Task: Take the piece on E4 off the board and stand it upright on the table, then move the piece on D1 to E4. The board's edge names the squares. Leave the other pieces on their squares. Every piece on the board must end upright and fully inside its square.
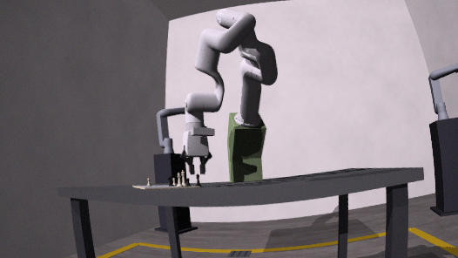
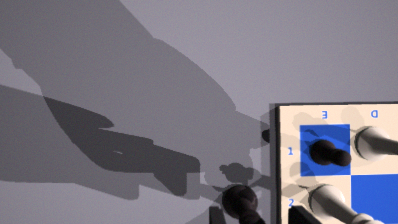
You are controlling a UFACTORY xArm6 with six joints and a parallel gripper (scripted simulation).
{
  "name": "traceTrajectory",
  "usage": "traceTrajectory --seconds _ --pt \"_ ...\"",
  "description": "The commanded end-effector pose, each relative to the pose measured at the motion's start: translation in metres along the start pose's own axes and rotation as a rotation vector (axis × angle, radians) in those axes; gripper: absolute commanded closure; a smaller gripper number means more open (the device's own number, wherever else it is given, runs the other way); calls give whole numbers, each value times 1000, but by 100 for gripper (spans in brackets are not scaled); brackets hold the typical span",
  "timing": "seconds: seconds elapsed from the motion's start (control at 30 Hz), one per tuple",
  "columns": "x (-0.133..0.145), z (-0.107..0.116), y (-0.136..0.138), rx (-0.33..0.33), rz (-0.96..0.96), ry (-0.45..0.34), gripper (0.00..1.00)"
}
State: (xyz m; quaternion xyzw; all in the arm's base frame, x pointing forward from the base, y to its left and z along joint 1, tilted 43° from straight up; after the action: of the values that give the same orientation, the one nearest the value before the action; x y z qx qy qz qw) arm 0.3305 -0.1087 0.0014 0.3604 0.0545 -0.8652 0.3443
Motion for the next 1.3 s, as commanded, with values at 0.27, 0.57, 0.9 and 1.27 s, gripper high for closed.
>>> traceTrajectory --seconds 0.27,0.57,0.9,1.27 --pt "-1 54 1 -1 0 0 57" --pt "-1 61 1 -1 0 0 0" --pt "-1 61 1 -1 0 0 0" --pt "-1 61 1 -1 -1 0 0"
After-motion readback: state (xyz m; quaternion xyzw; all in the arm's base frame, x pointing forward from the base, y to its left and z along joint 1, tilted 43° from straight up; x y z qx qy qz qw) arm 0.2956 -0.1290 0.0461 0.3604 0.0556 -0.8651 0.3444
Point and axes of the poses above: the point where the finger pads meet when closed, its own z axis back along the fingers, its own y axis across the jaws, x = y × z, the point moved 7 cm from there along z, back along the fingers, and after that the axes turned 9 degrees about -z, right-handed, at the moved point
